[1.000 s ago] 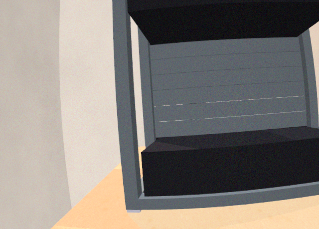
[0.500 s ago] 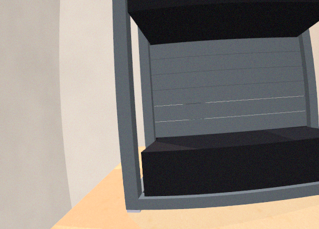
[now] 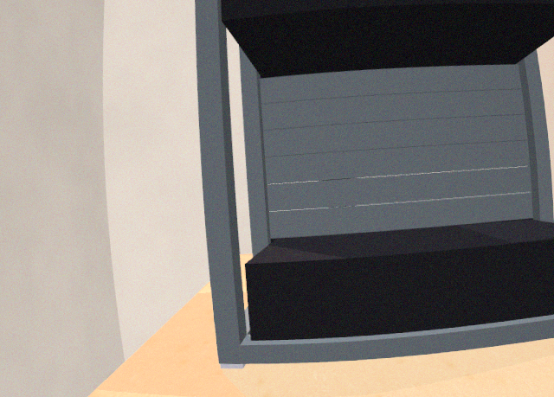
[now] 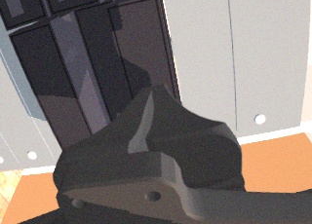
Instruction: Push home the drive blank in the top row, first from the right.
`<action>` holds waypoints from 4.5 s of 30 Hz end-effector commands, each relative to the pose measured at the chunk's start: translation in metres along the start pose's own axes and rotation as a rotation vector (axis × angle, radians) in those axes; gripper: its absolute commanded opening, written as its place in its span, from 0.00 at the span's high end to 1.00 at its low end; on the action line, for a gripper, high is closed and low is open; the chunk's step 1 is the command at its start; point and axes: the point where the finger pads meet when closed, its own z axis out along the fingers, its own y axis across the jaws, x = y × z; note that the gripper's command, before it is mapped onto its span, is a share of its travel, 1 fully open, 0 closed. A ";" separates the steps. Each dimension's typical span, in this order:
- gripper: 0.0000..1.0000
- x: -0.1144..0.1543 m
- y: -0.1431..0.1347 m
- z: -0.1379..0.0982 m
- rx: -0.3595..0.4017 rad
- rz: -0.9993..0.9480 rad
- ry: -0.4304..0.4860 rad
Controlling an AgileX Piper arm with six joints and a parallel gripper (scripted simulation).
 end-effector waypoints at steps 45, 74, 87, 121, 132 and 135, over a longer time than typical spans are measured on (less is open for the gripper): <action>1.00 0.000 0.003 0.011 0.000 0.000 0.001; 1.00 0.000 0.000 0.031 0.000 0.000 0.001; 1.00 0.000 0.000 0.033 0.000 0.000 0.001; 1.00 -0.001 0.000 0.039 0.000 0.000 0.001; 1.00 -0.001 0.000 0.040 0.000 0.000 0.001; 1.00 -0.001 0.000 0.041 0.000 0.000 0.001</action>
